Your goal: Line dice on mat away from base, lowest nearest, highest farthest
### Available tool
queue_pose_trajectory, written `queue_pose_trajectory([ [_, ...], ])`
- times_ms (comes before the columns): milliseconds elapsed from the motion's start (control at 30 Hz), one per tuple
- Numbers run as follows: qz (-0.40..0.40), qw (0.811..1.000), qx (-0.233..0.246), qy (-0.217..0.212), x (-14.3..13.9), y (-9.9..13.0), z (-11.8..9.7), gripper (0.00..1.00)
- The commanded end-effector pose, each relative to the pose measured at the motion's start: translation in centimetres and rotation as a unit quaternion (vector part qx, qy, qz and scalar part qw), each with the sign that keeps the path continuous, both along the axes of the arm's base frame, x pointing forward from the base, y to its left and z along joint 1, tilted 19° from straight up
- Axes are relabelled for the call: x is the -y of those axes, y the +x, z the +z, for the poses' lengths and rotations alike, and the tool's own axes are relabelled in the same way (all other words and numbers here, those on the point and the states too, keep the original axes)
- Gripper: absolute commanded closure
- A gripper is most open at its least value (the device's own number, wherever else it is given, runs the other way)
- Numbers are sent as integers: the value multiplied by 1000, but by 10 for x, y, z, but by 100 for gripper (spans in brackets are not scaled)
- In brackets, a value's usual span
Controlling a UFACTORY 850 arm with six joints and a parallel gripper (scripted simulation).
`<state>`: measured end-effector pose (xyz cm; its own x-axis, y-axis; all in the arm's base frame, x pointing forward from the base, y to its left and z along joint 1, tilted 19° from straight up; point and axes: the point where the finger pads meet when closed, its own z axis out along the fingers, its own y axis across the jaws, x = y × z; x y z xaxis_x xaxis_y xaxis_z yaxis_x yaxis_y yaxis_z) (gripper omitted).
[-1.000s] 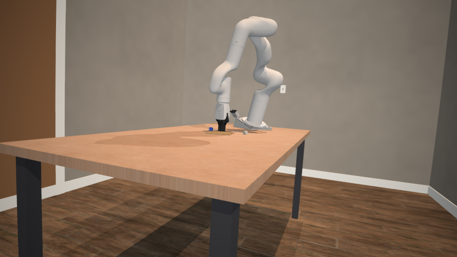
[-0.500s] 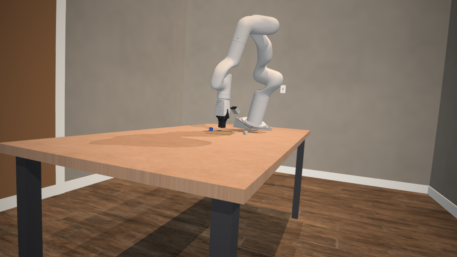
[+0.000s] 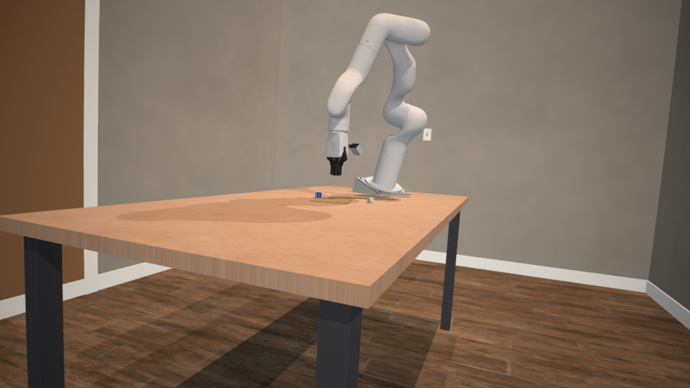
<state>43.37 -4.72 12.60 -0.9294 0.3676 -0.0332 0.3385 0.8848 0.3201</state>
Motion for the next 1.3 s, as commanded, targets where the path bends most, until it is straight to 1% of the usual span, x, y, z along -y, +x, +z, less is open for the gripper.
queue_pose_trajectory([
  [0, 1, 1000, -4, 0, 1, 0, 5, 85],
  [300, 3, 1000, -4, 0, 1, 1, 5, 85],
  [333, 16, 1000, 0, -2, -2, 4, 7, 85],
  [400, 81, 996, 20, -12, -14, 20, 14, 85],
  [467, 117, 992, 31, -18, -22, 28, 19, 85],
  [500, 123, 992, 33, -18, -23, 30, 19, 85],
  [567, 184, 981, 51, -28, -37, 44, 27, 85],
  [633, 200, 978, 56, -30, -40, 47, 29, 85],
  [1100, 202, 977, 57, -30, -41, 48, 29, 85],
  [1267, 202, 977, 57, -30, -43, 49, 23, 85],
])
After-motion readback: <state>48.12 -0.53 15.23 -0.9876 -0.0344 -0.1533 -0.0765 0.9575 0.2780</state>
